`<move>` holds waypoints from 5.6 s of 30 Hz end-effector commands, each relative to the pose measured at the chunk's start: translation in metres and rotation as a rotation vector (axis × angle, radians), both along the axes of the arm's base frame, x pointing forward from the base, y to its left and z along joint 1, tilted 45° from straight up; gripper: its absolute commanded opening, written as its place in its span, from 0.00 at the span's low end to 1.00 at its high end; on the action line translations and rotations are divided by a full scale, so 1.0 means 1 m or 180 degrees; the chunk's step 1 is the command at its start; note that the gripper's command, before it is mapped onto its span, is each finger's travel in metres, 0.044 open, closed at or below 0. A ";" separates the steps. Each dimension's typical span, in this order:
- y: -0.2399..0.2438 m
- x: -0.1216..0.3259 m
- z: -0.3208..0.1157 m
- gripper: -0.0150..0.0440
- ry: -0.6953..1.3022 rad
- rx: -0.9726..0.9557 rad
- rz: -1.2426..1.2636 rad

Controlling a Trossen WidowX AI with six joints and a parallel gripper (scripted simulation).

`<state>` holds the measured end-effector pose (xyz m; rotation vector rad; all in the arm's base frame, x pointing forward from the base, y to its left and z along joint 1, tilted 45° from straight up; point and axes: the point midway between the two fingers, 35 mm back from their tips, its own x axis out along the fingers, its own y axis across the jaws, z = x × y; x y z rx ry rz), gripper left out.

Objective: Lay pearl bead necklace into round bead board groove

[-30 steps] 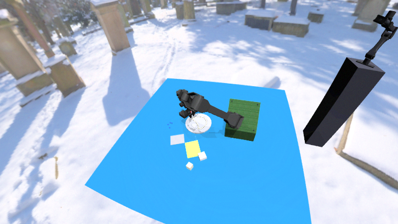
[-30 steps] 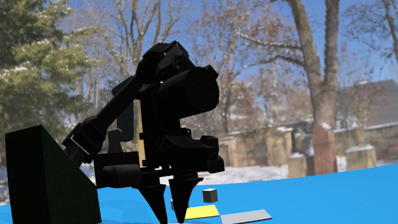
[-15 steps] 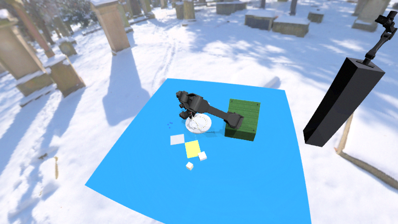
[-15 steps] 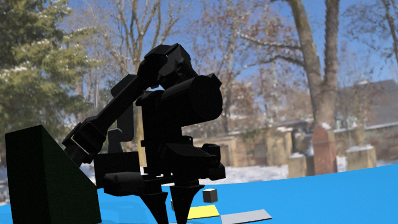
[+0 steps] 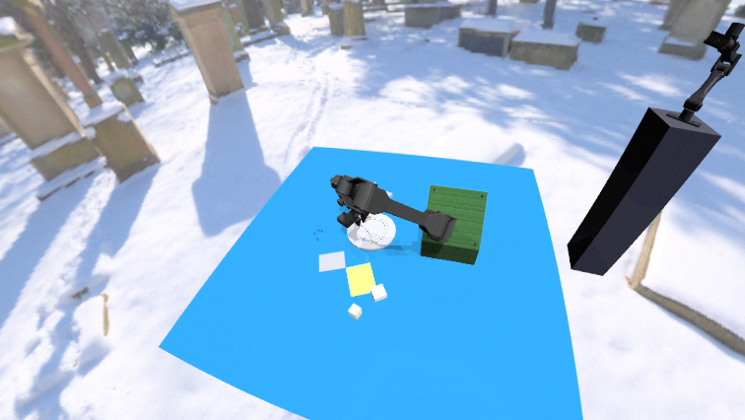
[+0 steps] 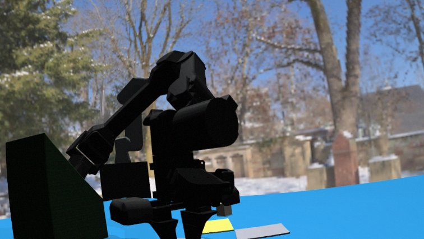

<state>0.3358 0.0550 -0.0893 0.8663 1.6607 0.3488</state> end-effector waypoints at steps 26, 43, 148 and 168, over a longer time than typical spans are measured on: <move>0.000 0.000 0.000 0.25 -0.0003 0.0000 0.0002; -0.004 -0.001 0.004 0.25 0.0018 0.0020 -0.0016; -0.003 0.005 0.023 0.46 0.0429 -0.0012 -0.0453; 0.010 0.003 0.010 0.37 0.0434 -0.0031 -0.0443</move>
